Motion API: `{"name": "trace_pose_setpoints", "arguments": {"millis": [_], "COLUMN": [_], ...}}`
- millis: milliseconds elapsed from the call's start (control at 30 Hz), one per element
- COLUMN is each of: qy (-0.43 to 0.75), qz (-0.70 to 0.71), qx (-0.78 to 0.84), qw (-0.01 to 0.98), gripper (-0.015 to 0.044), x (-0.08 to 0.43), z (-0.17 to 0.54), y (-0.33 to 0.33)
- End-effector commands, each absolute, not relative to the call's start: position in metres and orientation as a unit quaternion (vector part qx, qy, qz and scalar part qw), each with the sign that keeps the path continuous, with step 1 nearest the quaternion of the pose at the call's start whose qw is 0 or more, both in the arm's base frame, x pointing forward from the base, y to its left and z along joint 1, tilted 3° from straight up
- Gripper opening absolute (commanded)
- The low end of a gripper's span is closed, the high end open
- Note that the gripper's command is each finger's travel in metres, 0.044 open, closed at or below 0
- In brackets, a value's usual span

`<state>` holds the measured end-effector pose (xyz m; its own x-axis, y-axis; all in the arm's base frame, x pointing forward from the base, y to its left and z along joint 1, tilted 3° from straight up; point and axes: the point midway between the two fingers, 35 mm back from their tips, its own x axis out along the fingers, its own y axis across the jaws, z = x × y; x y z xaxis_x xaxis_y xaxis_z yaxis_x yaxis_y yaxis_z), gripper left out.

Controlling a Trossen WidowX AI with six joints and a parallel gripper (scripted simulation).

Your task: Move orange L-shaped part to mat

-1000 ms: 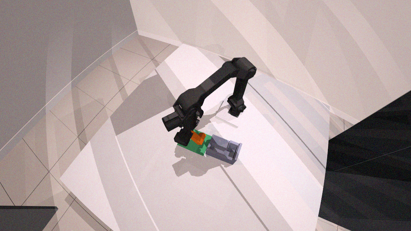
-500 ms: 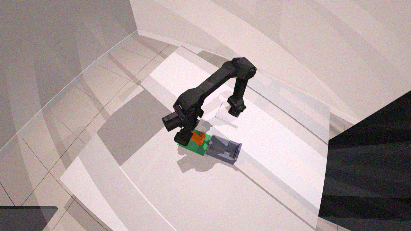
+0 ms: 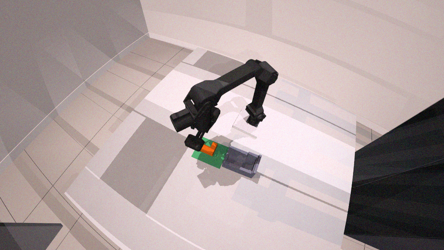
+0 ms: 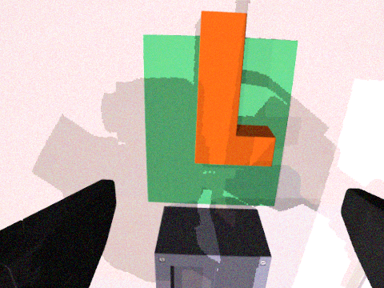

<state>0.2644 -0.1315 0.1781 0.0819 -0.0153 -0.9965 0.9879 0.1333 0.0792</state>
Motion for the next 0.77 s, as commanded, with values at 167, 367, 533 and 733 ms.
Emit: {"name": "trace_pose_setpoints", "arguments": {"millis": [167,367,533,733], "qy": [0.506,0.506,0.506,0.506], "qz": [-0.45,-0.45,-0.45,-0.45], "qx": [0.48,0.48,0.48,0.48], "qw": [0.558,0.558,0.558,0.558], "gripper": [0.04,0.04,0.04,0.04], "x": [0.2627,0.2627,0.2627,0.2627], "z": [0.184,0.184,0.184,0.184], "y": [-0.1308,-0.1308,-0.1308,-0.1308]}}
